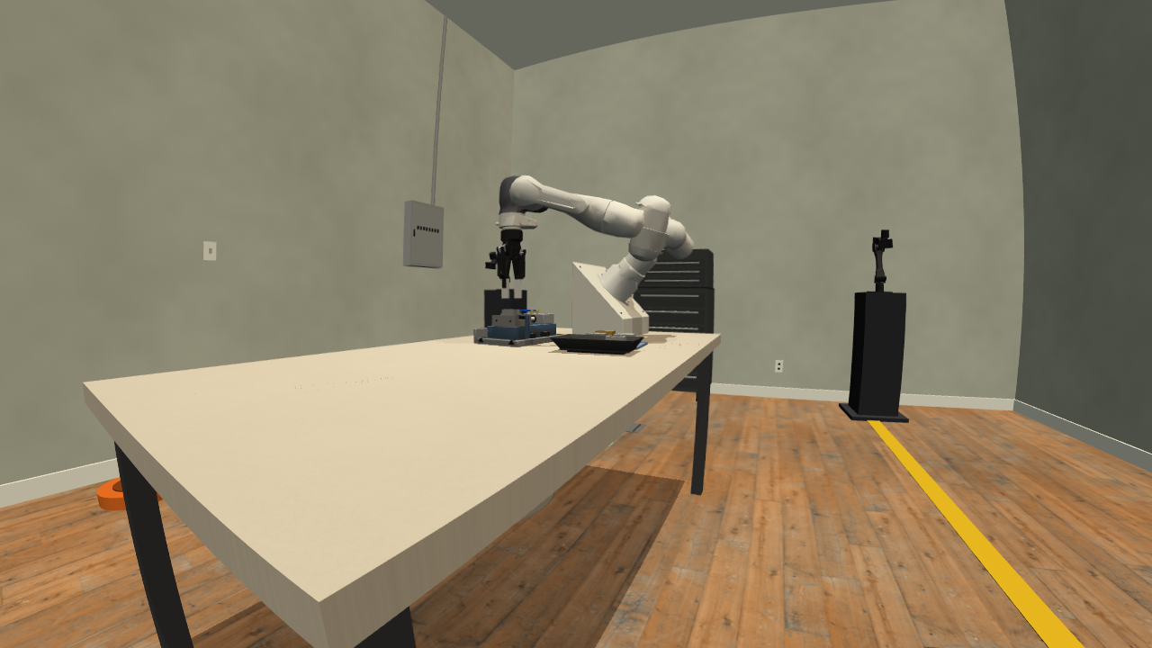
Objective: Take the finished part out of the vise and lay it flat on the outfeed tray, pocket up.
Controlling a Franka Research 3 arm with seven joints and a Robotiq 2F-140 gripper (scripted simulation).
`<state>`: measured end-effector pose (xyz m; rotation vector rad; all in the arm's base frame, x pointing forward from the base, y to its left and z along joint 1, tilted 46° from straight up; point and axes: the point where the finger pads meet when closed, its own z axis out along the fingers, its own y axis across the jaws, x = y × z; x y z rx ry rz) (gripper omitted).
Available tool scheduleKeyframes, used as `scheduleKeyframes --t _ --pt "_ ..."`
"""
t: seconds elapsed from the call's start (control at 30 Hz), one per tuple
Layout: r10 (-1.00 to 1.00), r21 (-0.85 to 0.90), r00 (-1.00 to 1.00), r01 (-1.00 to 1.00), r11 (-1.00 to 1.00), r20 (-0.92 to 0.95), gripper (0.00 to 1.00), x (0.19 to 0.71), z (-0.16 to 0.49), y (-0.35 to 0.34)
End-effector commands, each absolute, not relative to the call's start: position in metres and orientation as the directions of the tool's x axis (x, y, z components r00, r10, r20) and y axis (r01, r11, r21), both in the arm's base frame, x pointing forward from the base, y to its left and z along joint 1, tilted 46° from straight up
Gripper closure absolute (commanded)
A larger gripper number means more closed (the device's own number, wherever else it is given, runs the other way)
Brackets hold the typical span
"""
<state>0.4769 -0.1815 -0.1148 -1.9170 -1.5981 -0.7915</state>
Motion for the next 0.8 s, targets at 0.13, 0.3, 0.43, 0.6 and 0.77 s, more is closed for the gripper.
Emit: scheduleKeyframes --t 0.13,0.3,0.43,0.6,0.77 --pt "0.687 -0.021 0.139 0.984 -0.177 0.713 0.6 0.479 -0.124 -0.175" --pt "0.687 -0.021 0.139 0.984 -0.177 0.713 0.6 0.48 -0.13 -0.17" --pt "0.687 -0.021 0.139 0.984 -0.177 0.713 0.6 0.48 -0.134 -0.166" --pt "0.687 -0.021 0.139 0.984 -0.177 0.713 0.6 0.481 -0.136 -0.164" --pt "0.687 -0.021 0.139 0.984 -0.177 0.713 0.6 0.481 -0.138 -0.162"
